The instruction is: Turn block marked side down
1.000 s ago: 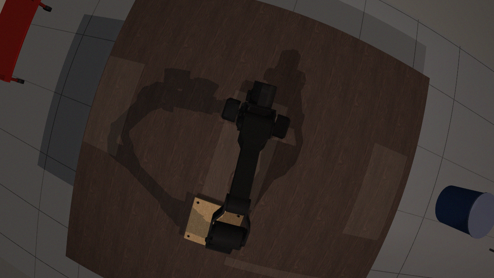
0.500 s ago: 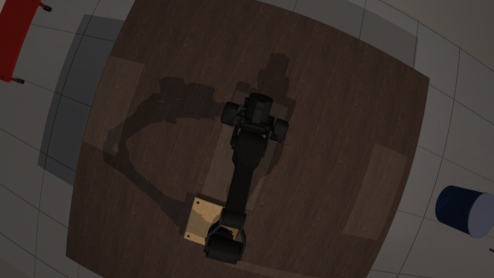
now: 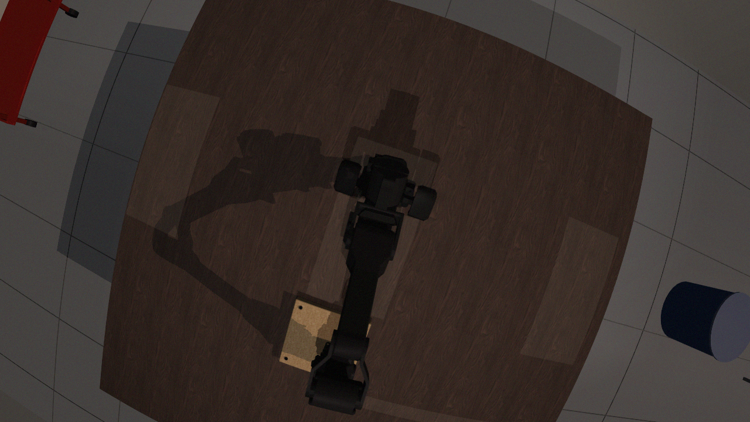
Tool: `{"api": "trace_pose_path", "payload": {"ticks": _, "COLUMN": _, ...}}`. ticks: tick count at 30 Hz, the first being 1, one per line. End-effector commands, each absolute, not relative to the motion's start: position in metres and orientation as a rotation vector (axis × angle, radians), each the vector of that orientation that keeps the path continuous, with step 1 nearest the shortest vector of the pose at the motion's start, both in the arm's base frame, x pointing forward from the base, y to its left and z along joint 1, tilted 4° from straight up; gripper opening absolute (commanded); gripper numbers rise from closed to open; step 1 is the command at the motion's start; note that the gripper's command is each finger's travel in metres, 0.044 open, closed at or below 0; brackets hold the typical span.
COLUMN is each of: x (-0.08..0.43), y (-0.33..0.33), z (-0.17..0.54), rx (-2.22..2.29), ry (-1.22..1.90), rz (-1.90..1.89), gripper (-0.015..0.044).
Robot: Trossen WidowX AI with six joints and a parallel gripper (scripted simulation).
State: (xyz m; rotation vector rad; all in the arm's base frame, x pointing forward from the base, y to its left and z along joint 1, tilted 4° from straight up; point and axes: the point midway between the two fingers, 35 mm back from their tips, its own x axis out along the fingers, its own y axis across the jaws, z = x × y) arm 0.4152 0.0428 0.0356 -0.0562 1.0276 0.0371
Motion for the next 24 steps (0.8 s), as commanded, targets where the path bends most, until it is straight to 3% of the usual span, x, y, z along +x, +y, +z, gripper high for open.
{"api": "trace_pose_path", "payload": {"ticks": 1, "x": 0.415, "y": 0.042, "z": 0.024, "rx": -0.062, "ry": 0.986, "rz": 0.038, "gripper": 0.0}}
{"api": "trace_pose_path", "payload": {"ticks": 24, "x": 0.411, "y": 0.041, "z": 0.005, "rx": -0.054, "ry": 0.625, "rz": 0.047, "gripper": 0.0}}
